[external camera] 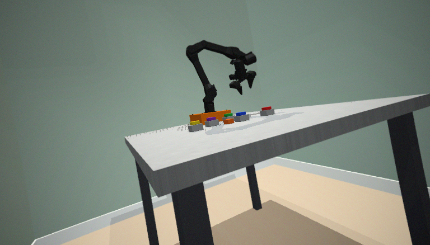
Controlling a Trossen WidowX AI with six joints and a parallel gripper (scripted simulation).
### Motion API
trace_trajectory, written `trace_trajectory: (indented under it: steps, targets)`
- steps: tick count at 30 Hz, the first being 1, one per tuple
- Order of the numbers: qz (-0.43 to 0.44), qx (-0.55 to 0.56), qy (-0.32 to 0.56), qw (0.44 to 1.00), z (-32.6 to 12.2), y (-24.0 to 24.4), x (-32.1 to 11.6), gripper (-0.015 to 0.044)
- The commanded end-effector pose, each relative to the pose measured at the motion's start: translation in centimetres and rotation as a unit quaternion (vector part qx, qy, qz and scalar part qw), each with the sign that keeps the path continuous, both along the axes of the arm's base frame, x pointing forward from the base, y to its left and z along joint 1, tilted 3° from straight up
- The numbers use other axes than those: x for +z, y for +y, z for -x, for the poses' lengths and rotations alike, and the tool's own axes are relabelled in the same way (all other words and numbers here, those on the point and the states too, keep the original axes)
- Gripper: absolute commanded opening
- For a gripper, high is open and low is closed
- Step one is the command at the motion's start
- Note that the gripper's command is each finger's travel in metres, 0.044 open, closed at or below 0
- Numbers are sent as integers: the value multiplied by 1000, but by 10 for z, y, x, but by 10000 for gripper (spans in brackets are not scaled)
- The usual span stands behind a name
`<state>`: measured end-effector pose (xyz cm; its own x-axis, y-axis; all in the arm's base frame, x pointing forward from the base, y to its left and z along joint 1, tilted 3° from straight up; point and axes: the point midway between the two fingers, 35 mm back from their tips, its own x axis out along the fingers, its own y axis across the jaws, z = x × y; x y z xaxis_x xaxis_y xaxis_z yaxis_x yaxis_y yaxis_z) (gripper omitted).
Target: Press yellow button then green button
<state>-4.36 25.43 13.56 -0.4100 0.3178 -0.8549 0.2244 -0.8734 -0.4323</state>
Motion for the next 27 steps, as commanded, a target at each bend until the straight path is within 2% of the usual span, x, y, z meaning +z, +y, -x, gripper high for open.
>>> trace_trajectory:
  steps: [1, 7, 13, 20, 27]
  targets:
    - [2, -7, 0, 1000, -2, 1, 0, 400]
    - [51, -219, 4, 974, -79, 11, 3, 400]
    - [101, -445, 22, 890, -170, -3, 3, 400]
    - [148, -669, 60, 726, -267, -58, -1, 400]
    - [179, -838, 104, 505, -340, -150, -8, 400]
